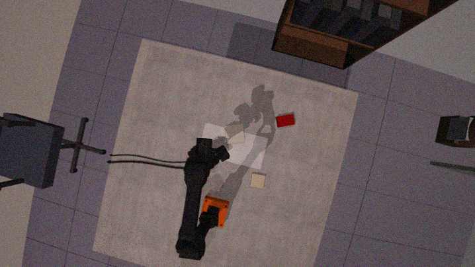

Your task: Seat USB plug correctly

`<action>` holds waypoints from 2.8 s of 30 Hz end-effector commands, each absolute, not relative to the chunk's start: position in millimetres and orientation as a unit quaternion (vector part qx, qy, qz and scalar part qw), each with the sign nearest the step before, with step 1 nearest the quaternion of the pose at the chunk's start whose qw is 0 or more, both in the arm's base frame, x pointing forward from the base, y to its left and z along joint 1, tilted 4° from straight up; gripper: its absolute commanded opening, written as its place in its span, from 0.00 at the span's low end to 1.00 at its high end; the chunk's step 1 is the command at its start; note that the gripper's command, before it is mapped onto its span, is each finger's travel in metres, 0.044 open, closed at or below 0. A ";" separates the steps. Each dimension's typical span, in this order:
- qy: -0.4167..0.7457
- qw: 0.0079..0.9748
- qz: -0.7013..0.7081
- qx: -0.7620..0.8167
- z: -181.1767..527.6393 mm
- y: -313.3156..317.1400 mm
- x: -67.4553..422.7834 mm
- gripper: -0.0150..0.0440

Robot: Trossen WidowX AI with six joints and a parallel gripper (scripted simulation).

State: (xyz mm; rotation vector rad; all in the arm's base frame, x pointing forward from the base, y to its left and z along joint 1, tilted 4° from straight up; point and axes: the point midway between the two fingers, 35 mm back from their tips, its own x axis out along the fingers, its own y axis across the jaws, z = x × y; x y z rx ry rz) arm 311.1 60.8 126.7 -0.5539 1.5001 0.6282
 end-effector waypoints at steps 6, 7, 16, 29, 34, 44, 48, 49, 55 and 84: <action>0.622 0.618 0.356 -0.323 126.7 60.8 311.3 0.25; 0.617 0.614 0.364 -0.331 126.7 60.8 311.3 0.25; 0.570 0.571 0.434 -0.401 126.6 60.8 311.3 0.25; 0.488 0.495 0.524 -0.492 126.6 60.8 311.3 0.25; 0.471 0.479 0.540 -0.507 126.6 60.8 311.3 0.25; 0.471 0.479 0.540 -0.507 126.6 60.8 311.3 0.25; 0.473 0.480 0.539 -0.506 126.4 60.7 311.2 0.25; 0.473 0.480 0.539 -0.506 126.2 60.6 311.2 0.25; 0.472 0.478 0.539 -0.508 125.5 60.4 311.2 0.25; 0.467 0.471 0.543 -0.515 122.0 59.4 311.3 0.25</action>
